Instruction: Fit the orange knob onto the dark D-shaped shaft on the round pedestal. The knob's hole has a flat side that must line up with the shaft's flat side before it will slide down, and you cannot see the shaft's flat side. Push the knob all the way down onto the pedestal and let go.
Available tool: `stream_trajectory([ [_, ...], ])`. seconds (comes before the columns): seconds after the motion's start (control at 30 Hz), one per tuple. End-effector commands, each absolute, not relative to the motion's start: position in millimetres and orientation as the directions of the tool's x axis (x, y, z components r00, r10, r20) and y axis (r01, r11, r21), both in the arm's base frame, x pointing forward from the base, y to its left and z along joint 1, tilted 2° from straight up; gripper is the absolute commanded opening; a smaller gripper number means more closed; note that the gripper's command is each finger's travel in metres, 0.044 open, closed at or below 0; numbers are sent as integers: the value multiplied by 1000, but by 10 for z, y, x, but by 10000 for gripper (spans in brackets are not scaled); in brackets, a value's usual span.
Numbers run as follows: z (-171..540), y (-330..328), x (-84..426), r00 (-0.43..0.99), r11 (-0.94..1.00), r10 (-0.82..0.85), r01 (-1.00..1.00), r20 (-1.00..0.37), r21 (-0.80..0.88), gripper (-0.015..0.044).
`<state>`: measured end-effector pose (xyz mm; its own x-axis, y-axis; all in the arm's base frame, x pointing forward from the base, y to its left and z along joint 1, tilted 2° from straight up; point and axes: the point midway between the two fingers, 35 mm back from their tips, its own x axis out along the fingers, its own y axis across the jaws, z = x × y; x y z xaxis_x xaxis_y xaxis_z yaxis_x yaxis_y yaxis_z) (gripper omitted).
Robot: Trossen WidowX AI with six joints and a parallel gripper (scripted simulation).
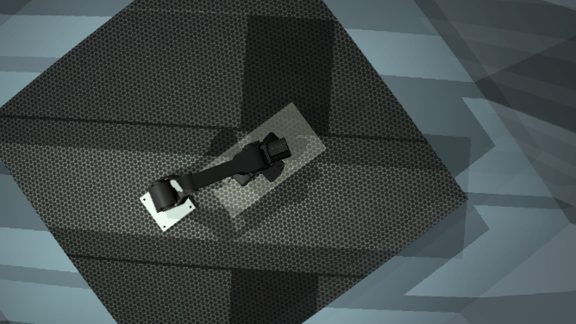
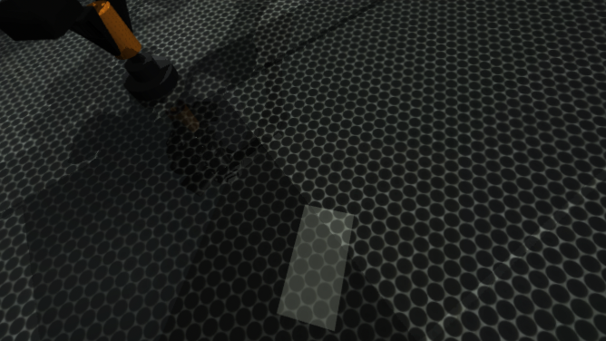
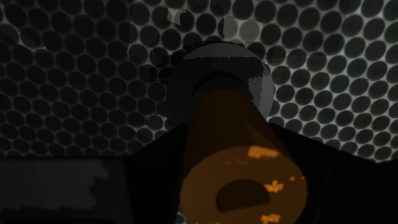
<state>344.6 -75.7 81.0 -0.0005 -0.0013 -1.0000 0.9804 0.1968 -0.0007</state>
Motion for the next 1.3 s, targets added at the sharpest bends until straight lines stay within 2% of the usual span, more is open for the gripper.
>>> stream_trajectory([
  [0.0,793,-760,3439,-1,152,-6,988,-1000,-1,0],
  [0.9,826,-770,3451,0,152,-6,988,-1000,-1,0],
  [1.13,817,-764,3454,0,-46,-6,999,-1000,0,0],
  [1.27,793,-759,3445,-1,-57,-6,998,-1000,0,0],
])
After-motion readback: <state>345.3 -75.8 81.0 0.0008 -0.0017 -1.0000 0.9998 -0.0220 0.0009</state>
